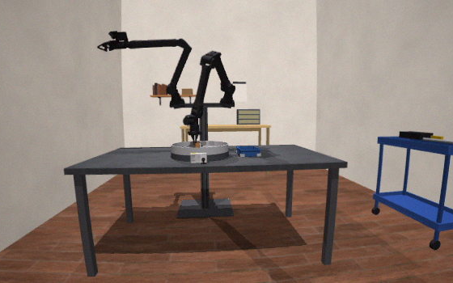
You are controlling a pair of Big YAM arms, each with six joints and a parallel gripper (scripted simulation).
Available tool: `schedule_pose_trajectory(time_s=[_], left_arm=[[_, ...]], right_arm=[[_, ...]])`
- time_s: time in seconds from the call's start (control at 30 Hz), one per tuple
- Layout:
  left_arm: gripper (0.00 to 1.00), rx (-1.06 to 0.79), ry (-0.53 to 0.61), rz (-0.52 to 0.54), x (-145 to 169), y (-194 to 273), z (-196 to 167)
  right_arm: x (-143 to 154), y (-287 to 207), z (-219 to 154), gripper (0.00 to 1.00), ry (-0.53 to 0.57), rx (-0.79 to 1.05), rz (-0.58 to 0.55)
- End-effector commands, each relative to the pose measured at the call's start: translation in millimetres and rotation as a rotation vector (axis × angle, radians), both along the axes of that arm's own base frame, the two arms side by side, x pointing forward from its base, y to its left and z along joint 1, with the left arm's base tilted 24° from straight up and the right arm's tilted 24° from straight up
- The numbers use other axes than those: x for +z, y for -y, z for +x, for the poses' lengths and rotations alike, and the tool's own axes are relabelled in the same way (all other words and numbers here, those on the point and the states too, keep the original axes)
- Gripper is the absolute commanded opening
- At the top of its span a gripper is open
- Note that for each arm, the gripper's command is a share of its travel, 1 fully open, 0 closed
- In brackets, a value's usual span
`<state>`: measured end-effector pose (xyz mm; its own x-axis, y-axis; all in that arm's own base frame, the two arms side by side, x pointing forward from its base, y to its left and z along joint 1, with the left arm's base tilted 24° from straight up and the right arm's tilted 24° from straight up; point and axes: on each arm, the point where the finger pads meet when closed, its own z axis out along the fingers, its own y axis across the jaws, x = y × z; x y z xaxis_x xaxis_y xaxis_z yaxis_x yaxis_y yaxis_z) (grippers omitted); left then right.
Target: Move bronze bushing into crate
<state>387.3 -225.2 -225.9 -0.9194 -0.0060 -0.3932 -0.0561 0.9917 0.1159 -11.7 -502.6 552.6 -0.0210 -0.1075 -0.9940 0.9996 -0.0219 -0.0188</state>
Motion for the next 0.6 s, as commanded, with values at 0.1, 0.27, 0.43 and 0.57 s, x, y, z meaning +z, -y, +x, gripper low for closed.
schedule_pose_trajectory(time_s=[0.1, 0.27, 0.43, 0.57], left_arm=[[0.00, 0.004, -0.006, 0.009, -1.6, -6.7, -0.1], [0.00, 0.004, -0.006, 0.009, -1.6, -6.7, -0.1], [0.00, 0.004, -0.006, 0.009, -1.6, -6.7, -0.1], [0.00, 0.004, -0.004, 0.008, 0.4, -5.7, 0.2]], right_arm=[[9.6, -7.8, -11.8, 1.00, 0.018, -0.024, -0.016], [9.6, -7.8, -11.8, 1.00, 0.018, -0.024, -0.016], [9.6, -7.8, -11.8, 1.00, 0.018, -0.024, -0.016], [9.6, -7.8, -11.8, 1.00, 0.018, -0.024, -0.016]])
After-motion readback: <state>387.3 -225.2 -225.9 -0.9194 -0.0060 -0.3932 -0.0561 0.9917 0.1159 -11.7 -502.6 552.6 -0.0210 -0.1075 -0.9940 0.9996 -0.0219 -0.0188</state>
